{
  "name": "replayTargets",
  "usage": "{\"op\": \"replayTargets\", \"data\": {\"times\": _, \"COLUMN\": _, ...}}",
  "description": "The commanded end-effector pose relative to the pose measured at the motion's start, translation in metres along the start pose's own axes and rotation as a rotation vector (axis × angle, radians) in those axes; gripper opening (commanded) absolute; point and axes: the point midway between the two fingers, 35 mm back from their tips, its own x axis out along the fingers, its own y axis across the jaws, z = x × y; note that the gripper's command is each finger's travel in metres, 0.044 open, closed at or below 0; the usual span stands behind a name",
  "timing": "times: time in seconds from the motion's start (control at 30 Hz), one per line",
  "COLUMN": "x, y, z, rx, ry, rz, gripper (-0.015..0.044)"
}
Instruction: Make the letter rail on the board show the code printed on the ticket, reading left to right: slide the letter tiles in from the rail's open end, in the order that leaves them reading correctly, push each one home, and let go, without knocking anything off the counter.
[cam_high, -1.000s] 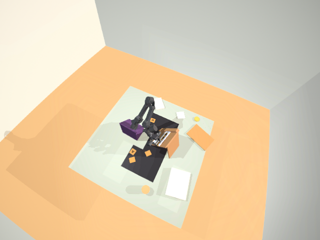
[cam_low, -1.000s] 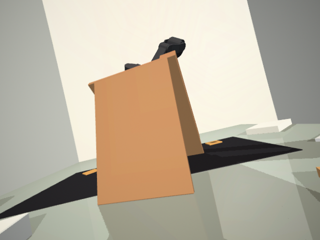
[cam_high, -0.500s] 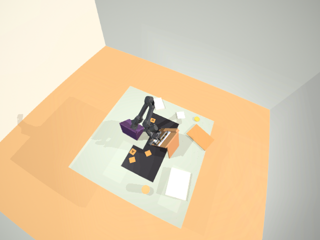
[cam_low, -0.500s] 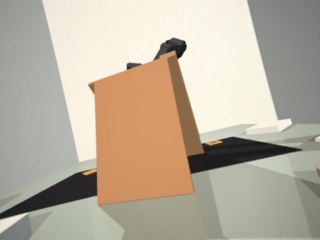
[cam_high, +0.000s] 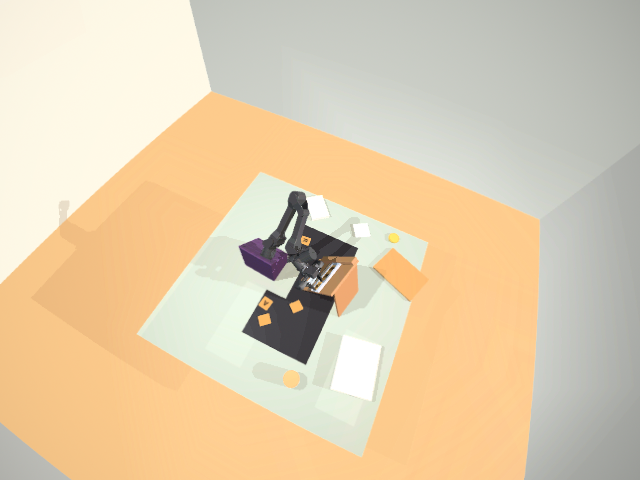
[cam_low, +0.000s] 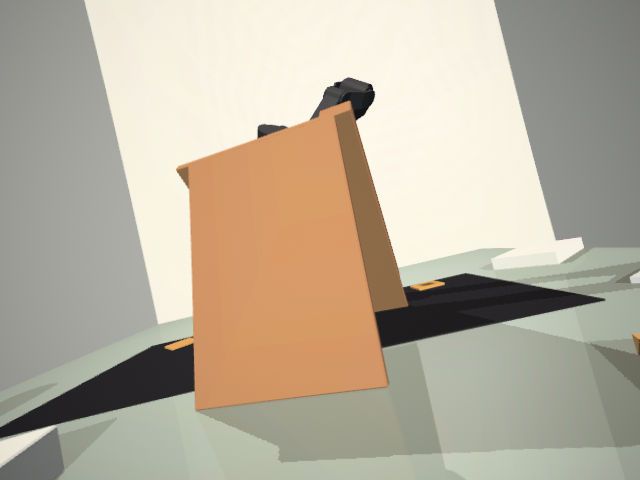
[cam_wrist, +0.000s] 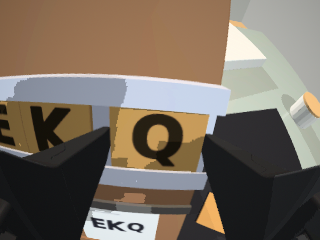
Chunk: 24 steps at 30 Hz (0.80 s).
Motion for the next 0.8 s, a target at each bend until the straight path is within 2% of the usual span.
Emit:
{"op": "replayTargets", "data": {"times": 0.0, "x": 0.000, "y": 0.002, "z": 0.000, "rx": 0.004, "ry": -0.003, "rz": -0.003, "gripper": 0.0000}}
{"op": "replayTargets", "data": {"times": 0.1, "x": -0.001, "y": 0.003, "z": 0.000, "rx": 0.004, "ry": -0.003, "rz": -0.003, "gripper": 0.0000}}
{"op": "replayTargets", "data": {"times": 0.47, "x": -0.004, "y": 0.002, "z": 0.000, "rx": 0.003, "ry": -0.002, "rz": -0.003, "gripper": 0.0289}}
{"op": "replayTargets", "data": {"times": 0.77, "x": -0.016, "y": 0.002, "z": 0.000, "rx": 0.003, "ry": -0.002, "rz": -0.004, "gripper": 0.0295}}
